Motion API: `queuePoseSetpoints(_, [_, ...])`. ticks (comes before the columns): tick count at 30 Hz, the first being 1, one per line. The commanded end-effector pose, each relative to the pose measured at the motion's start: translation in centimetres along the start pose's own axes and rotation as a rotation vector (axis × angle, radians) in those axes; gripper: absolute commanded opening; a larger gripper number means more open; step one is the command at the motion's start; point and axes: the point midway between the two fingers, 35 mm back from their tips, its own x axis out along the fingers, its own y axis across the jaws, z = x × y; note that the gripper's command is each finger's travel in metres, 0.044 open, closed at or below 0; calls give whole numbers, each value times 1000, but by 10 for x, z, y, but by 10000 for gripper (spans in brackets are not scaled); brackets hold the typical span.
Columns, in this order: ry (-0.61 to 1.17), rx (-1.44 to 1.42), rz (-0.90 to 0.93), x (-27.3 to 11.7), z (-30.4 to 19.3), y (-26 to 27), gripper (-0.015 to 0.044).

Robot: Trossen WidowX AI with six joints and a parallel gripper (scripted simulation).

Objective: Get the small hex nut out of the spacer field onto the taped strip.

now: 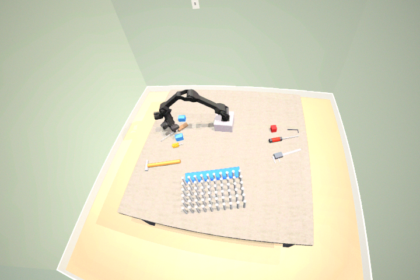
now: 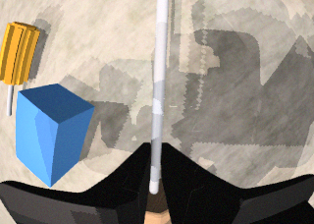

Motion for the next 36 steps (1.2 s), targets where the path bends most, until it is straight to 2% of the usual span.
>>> queuePoseSetpoints(1, [2,1,2,5,-2,0,0])
queuePoseSetpoints(2, [1,1,1,5,-2,0,0])
queuePoseSetpoints(19, [-1,0,-1,-2,0,0,440])
queuePoseSetpoints(24, [-2,0,-2,-64,2,15,440])
queuePoseSetpoints(36, [-2,0,-2,-67,2,16,440])
